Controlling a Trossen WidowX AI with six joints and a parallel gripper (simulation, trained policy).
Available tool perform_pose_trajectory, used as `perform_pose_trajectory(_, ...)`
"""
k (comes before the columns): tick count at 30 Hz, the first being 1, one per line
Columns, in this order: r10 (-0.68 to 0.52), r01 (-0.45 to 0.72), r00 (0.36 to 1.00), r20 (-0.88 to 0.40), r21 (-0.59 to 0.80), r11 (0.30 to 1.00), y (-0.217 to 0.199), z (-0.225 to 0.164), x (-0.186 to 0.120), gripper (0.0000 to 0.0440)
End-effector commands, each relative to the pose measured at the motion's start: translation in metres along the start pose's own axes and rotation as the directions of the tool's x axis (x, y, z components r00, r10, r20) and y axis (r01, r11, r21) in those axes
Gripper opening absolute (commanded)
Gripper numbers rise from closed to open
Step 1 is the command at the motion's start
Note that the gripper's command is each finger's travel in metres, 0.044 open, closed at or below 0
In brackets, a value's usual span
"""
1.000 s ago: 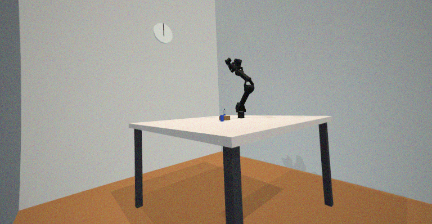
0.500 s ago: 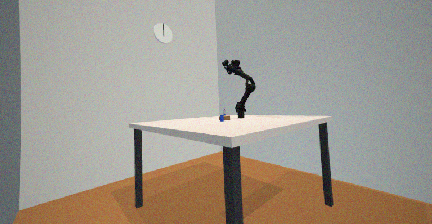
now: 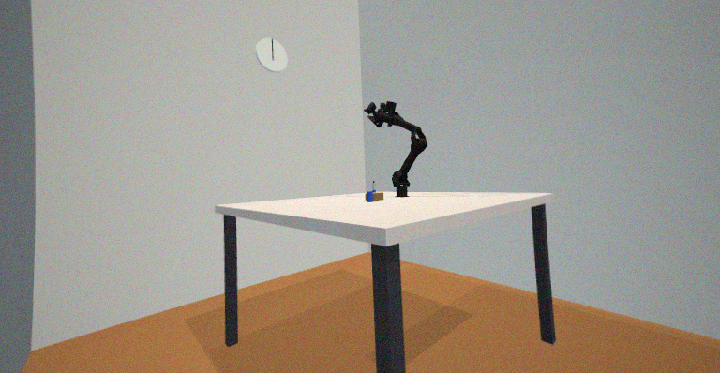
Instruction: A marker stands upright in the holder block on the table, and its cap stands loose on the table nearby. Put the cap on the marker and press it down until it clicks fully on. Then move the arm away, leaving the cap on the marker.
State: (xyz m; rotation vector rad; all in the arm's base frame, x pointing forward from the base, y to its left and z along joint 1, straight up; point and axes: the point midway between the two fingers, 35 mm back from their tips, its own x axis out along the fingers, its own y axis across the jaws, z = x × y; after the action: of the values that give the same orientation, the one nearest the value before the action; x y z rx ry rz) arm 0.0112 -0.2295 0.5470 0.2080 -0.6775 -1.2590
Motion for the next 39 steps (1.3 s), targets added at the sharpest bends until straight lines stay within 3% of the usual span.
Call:
perform_pose_trajectory(1,-0.004,0.004,0.999,-0.036,0.001,1.000,-0.001,-0.009,0.005,0.0308)
perform_pose_trajectory(20,-0.003,0.008,0.968,-0.249,0.019,1.000,0.001,-0.065,0.025,0.0308)
perform_pose_trajectory(39,0.004,0.007,0.892,-0.452,0.023,1.000,0.011,-0.128,0.036,0.0309)
